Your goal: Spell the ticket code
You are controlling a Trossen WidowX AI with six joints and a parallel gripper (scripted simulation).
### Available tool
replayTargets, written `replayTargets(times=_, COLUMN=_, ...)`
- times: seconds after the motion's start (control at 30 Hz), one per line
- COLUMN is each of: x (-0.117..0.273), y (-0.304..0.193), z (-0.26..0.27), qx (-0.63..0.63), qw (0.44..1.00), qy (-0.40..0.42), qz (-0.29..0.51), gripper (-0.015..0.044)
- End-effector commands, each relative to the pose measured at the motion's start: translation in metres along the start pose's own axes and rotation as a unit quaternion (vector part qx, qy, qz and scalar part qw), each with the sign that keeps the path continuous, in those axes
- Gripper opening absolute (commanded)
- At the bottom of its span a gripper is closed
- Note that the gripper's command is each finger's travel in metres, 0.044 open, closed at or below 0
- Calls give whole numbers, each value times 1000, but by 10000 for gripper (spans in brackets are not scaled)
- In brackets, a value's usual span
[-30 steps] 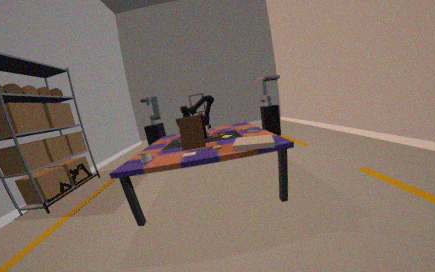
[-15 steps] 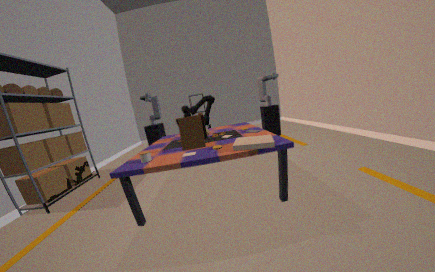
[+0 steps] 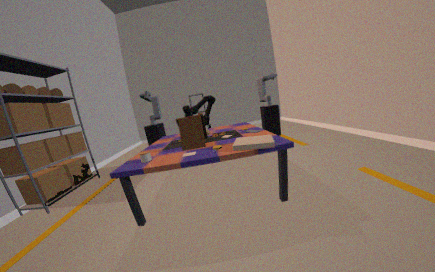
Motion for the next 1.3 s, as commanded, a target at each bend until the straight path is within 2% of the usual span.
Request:
replayTargets(times=0.0, x=-1, y=-1, z=3, qx=-3, qw=1000, qy=-1, qz=2, gripper=0)
replayTargets(times=1.27, x=-1, y=1, z=26, qx=-3, qw=1000, qy=-1, qz=2, gripper=0)
Point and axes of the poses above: the point midway between the two fingers, 35 mm back from their tips, its own x axis back along the fingers, its own z axis across the jaws, y = z × x, the point moved 10 cm from there along x, back along the fingers, and after that the axes turned 4 degrees about x, right-handed, at the moved point
